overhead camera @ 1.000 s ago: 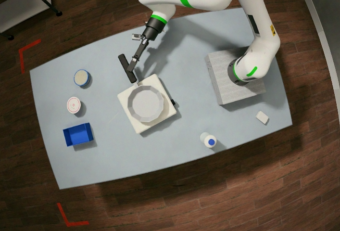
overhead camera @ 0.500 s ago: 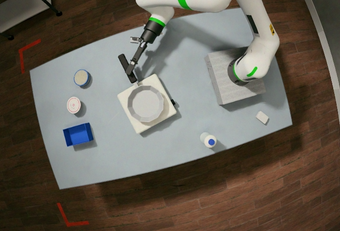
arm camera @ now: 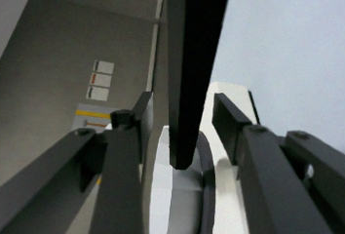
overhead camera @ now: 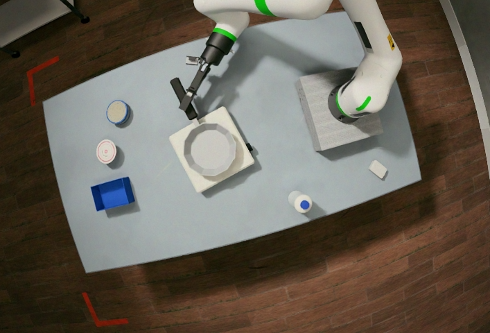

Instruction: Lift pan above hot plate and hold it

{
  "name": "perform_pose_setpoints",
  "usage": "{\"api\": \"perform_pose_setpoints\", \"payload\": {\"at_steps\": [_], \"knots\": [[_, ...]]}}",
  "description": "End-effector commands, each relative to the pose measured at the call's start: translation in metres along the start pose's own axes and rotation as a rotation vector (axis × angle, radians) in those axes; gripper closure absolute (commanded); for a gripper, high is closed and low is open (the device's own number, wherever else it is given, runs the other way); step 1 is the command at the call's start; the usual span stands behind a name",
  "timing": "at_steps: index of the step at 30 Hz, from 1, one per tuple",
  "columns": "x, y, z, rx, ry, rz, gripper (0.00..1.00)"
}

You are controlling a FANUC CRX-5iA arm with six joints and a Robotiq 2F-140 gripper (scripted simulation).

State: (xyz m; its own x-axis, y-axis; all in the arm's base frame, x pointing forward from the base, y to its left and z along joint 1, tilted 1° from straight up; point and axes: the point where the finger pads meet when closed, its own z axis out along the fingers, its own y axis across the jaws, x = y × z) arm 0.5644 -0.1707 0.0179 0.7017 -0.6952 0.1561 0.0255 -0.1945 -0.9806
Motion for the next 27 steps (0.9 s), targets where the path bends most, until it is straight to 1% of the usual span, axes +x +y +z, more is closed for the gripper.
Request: {"api": "perform_pose_setpoints", "payload": {"at_steps": [1, 27], "knots": [[0.0005, -0.0007, 0.0011, 0.000, 0.000, -0.002, 0.59], [0.0005, -0.0007, 0.0046, 0.000, 0.000, -0.002, 0.59]]}}
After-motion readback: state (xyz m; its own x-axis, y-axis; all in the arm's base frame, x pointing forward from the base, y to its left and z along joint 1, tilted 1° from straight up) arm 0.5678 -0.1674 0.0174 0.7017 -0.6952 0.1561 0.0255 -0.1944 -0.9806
